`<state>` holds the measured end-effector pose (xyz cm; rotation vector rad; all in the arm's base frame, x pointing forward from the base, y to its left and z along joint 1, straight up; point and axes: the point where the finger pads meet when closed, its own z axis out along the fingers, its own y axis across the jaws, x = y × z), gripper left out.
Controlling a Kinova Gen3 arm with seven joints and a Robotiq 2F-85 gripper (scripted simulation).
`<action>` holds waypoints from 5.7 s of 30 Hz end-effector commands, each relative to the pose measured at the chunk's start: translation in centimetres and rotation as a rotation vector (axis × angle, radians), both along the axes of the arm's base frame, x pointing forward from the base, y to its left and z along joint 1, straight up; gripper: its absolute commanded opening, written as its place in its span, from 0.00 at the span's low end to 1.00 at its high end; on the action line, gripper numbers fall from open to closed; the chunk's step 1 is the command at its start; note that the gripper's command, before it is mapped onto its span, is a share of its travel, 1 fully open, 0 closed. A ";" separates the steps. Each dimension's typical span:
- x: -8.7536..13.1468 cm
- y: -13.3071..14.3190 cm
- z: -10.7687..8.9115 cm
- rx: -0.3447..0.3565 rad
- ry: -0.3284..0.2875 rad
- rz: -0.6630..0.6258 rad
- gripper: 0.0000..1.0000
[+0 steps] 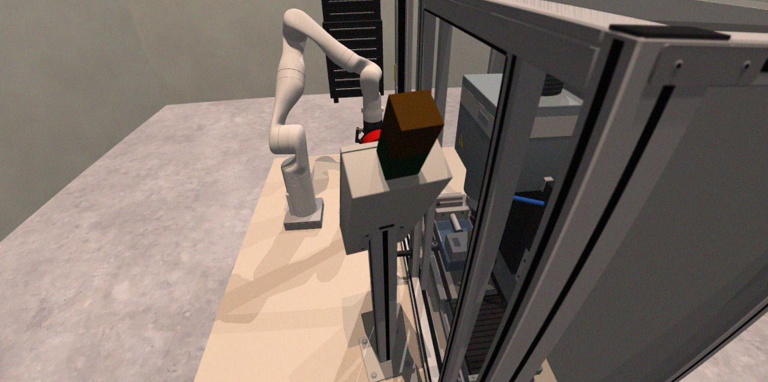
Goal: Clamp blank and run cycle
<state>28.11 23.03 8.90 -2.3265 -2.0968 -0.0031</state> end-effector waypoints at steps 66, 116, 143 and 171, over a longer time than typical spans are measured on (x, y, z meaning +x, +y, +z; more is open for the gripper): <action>0.3 -0.3 -7.2 -0.004 -0.006 0.000 1.00; 0.2 -0.1 -7.9 -0.004 -0.006 0.000 1.00; 0.1 0.2 -8.1 0.001 -0.002 -0.003 1.00; 0.2 -0.1 -8.6 -0.004 -0.006 0.000 1.00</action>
